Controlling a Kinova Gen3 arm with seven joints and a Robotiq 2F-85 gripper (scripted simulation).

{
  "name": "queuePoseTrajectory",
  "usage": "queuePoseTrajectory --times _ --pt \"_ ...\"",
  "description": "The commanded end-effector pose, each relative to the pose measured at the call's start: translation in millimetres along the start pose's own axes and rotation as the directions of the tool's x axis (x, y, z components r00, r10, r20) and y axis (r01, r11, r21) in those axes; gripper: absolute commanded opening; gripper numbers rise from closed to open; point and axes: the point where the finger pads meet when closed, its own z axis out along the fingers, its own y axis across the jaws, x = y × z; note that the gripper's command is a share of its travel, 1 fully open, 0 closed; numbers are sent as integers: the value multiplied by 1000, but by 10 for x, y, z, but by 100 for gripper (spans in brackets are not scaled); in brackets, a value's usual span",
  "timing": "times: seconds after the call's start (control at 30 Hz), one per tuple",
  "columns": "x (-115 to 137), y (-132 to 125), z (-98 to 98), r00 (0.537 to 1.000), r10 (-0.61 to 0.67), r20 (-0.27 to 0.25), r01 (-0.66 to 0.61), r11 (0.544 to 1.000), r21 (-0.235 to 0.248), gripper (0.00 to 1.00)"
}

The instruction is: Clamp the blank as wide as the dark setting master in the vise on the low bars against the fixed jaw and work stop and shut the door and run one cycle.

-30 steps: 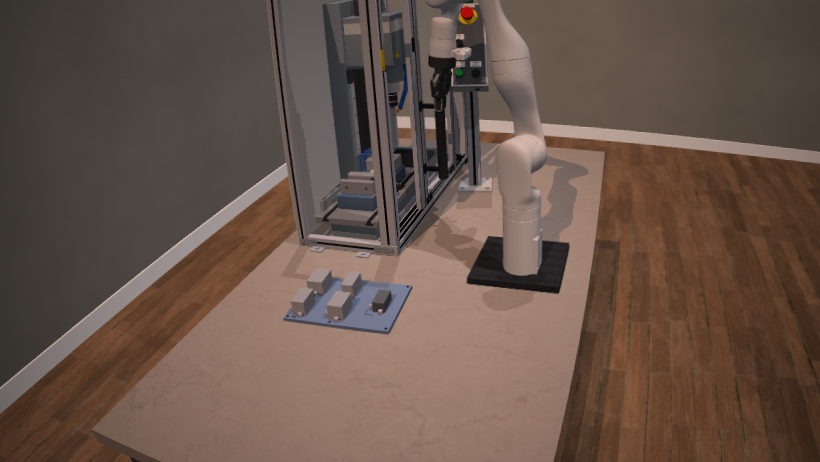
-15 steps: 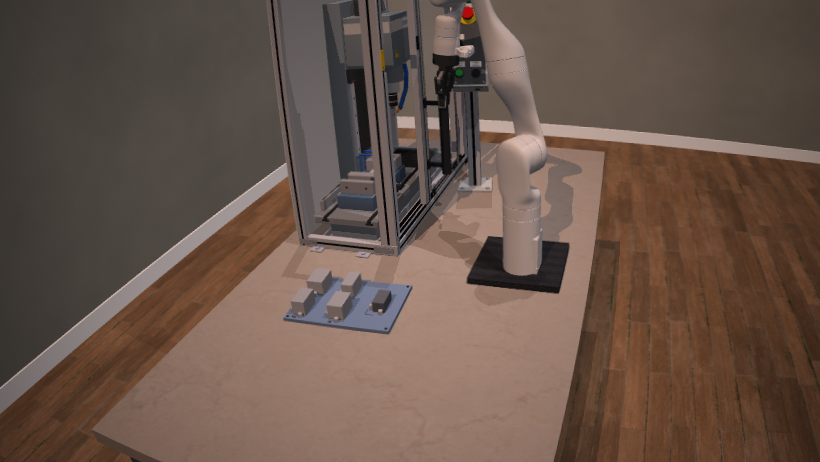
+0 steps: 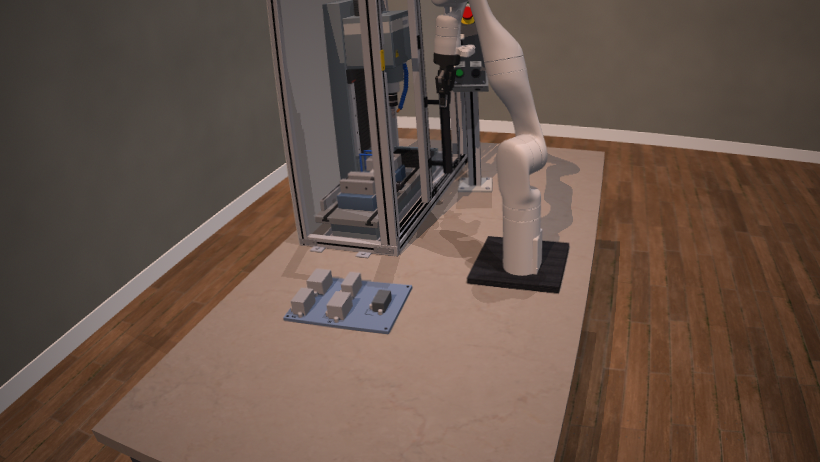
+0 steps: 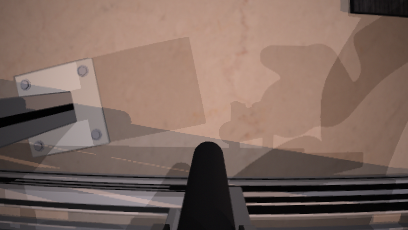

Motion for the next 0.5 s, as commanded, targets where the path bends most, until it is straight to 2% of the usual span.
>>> queuePoseTrajectory --times 0.0,0.33,0.37,0.47 --pt "-3 -22 -7 1000 0 2 0 1000 1 39" --pt "-3 -22 -7 1000 0 2 0 1000 1 39" --pt "-3 -22 -7 1000 0 2 0 1000 1 80" --pt "-3 -22 -7 1000 0 2 0 1000 1 80"
